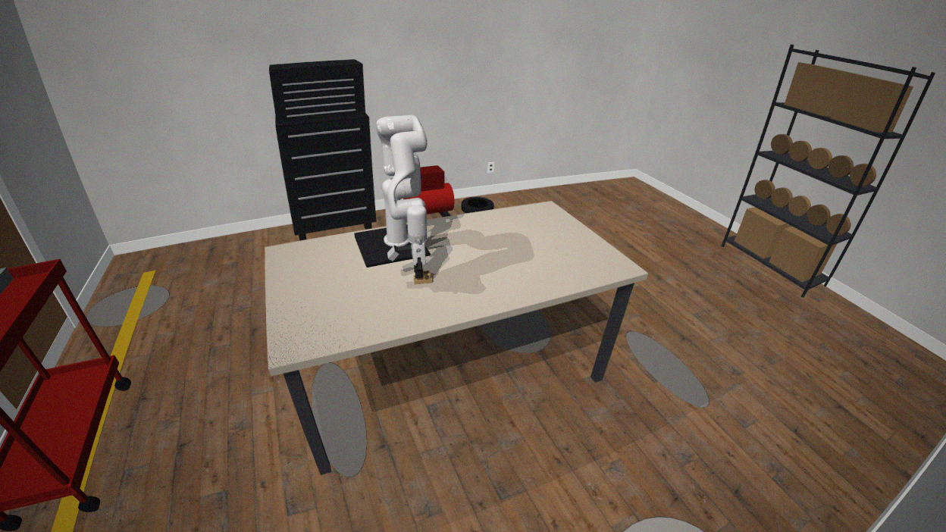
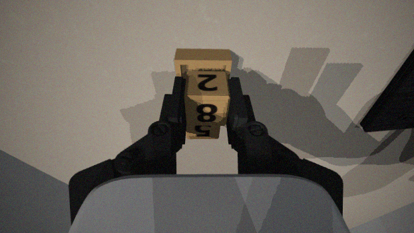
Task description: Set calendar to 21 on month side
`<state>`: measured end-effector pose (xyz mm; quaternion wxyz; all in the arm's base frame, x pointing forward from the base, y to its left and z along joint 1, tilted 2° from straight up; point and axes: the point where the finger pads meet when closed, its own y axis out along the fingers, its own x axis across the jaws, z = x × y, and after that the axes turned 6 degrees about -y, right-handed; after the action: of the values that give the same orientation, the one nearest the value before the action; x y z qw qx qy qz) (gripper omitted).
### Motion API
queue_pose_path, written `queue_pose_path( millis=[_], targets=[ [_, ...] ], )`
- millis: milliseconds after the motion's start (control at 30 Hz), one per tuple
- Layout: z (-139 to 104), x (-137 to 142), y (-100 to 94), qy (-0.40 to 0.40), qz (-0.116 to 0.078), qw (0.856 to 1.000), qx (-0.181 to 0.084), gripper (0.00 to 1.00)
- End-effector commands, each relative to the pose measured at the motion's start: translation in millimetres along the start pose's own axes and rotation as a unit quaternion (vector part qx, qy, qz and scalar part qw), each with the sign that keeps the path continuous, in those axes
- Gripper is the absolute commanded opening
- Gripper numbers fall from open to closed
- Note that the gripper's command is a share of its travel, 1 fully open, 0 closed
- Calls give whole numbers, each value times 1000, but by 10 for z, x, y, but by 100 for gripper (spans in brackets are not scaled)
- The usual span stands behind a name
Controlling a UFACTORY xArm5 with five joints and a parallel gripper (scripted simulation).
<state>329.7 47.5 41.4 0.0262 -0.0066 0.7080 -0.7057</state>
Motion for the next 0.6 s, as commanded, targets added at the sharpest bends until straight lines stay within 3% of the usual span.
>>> queue_pose_path(
  millis=[0,567],
  targets=[
    [-1,-11,4,0,1,1000,0,27],
    [-1,-11,66,0,2,1000,0,27]
  ],
)
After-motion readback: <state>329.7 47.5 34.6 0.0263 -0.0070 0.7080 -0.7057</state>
